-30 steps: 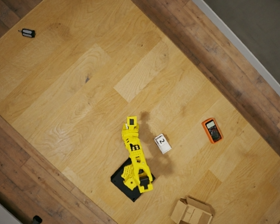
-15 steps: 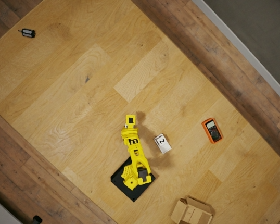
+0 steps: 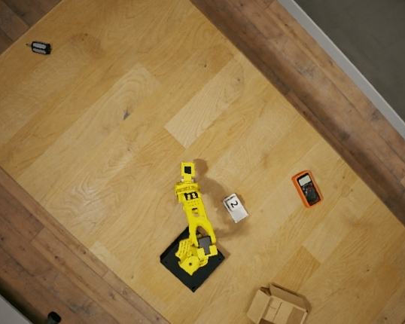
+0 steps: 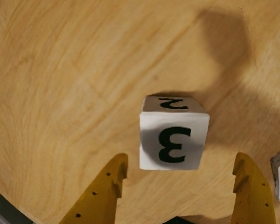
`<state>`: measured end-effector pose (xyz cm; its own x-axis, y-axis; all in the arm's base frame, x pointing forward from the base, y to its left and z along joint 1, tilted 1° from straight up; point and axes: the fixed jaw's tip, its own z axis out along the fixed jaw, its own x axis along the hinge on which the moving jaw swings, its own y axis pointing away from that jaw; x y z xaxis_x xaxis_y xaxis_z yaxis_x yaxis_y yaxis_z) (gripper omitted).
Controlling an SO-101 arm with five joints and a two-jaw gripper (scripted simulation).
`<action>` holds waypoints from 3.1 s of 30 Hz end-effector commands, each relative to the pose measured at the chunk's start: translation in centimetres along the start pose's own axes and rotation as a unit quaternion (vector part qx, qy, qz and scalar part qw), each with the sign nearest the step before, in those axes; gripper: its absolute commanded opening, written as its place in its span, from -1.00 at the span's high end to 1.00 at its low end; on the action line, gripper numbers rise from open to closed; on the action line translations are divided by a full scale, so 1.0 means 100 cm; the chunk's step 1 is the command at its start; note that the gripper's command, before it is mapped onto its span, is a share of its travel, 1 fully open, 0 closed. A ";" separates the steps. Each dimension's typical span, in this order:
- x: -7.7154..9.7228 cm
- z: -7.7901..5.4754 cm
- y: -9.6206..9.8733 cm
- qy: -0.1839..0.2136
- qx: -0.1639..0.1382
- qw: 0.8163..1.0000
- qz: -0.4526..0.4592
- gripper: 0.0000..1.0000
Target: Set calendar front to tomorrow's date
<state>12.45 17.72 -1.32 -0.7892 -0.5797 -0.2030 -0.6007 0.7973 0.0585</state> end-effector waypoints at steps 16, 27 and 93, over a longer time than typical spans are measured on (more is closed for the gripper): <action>0.000 0.002 0.003 0.098 0.028 0.995 0.003 0.30; 0.000 0.002 0.003 0.098 0.028 0.995 0.003 0.30; 0.014 0.041 0.002 0.113 0.034 0.993 0.004 0.30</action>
<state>12.14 17.99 -5.12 -0.8064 -0.5913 0.0052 -0.5914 0.8064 -0.0028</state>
